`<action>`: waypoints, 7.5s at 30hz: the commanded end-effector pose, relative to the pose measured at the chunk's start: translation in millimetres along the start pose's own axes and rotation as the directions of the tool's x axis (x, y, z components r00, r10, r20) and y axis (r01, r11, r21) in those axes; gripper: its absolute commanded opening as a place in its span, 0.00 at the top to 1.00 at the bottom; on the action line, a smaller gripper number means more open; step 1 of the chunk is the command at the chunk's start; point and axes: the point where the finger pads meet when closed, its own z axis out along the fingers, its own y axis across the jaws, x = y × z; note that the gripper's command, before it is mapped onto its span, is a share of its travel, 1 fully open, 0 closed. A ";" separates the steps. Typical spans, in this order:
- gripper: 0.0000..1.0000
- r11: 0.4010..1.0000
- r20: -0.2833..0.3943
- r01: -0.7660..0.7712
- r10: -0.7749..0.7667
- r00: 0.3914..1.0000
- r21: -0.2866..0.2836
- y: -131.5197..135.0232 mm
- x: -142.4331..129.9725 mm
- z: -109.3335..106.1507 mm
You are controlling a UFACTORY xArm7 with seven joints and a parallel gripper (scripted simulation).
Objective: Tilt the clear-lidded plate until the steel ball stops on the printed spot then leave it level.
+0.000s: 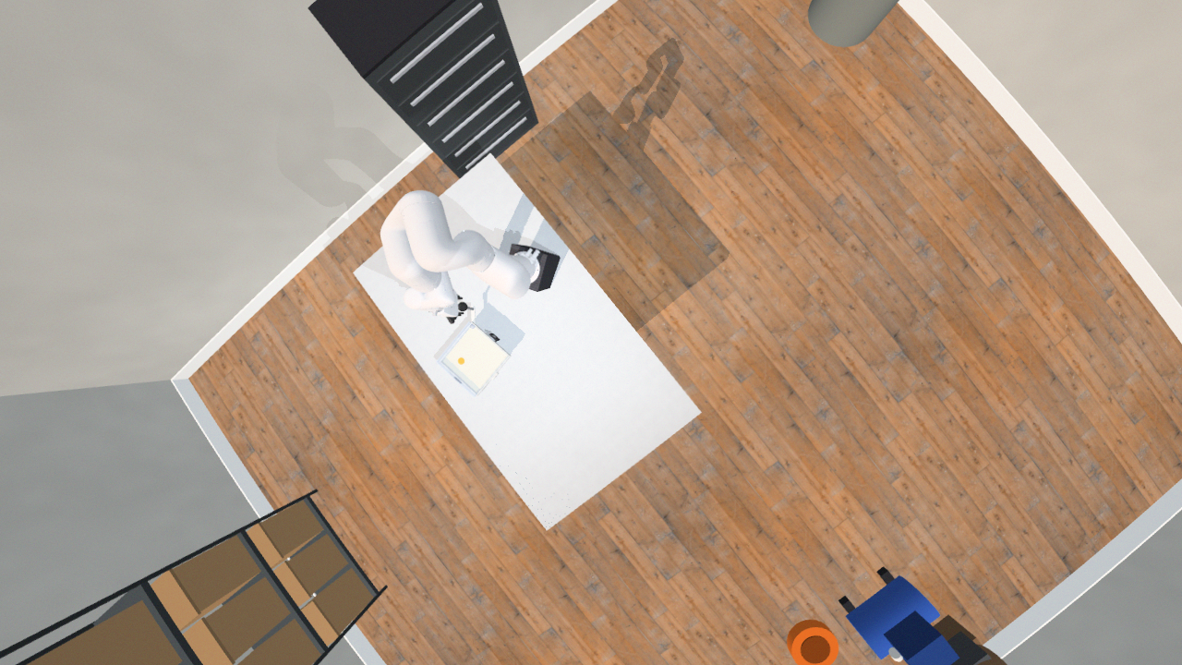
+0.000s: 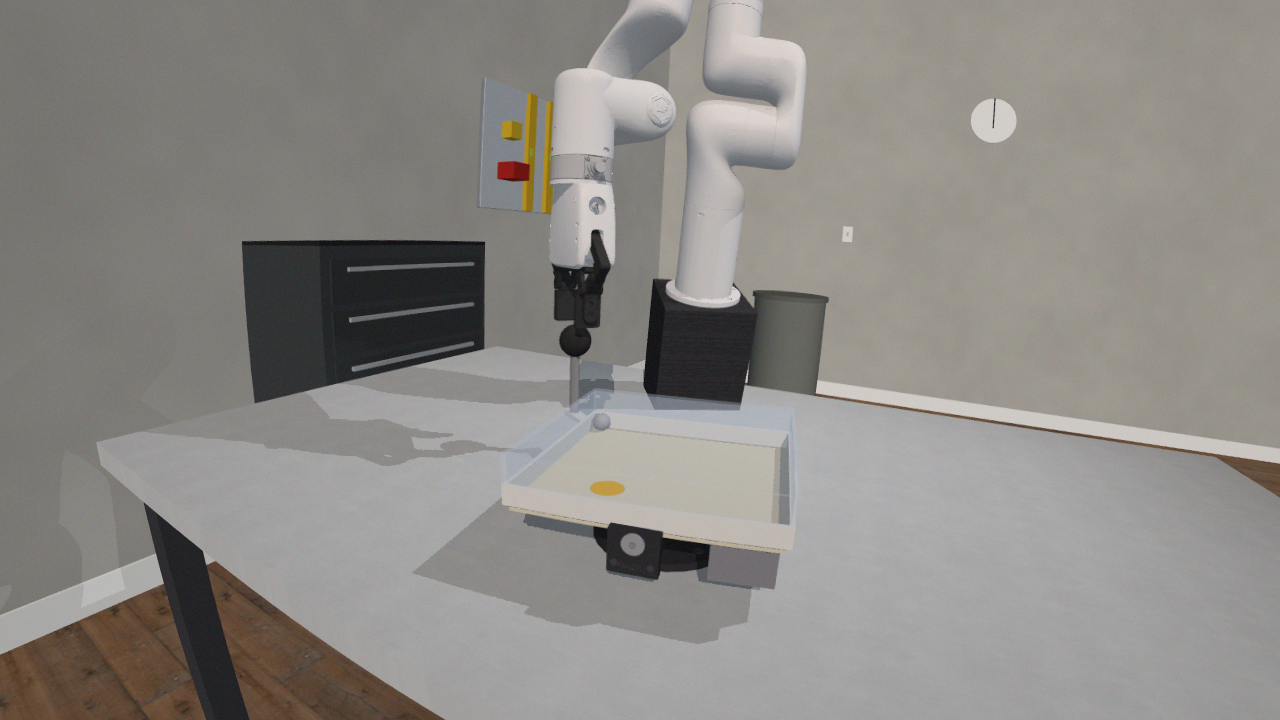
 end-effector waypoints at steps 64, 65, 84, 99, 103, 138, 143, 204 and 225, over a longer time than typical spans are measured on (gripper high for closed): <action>0.39 1.000 -0.003 0.000 0.000 1.000 0.001 -0.6 1.5 6.2; 0.39 1.000 -0.003 0.000 0.000 1.000 0.001 -0.6 1.5 6.7; 0.39 1.000 -0.002 -0.001 0.001 1.000 0.001 -0.7 1.5 23.6; 0.39 1.000 -0.002 -0.001 0.001 1.000 0.001 -0.6 1.5 34.5; 0.39 1.000 -0.002 -0.001 0.001 1.000 0.001 -0.6 1.5 36.7; 1.00 1.000 -0.003 0.000 0.000 1.000 0.001 -0.6 1.5 40.1; 1.00 1.000 -0.003 0.000 0.000 1.000 0.001 -0.6 1.5 40.1; 1.00 1.000 -0.003 0.000 0.000 1.000 0.001 -1.8 3.6 37.2; 1.00 1.000 -0.003 0.000 0.000 1.000 0.001 -1.7 3.1 37.4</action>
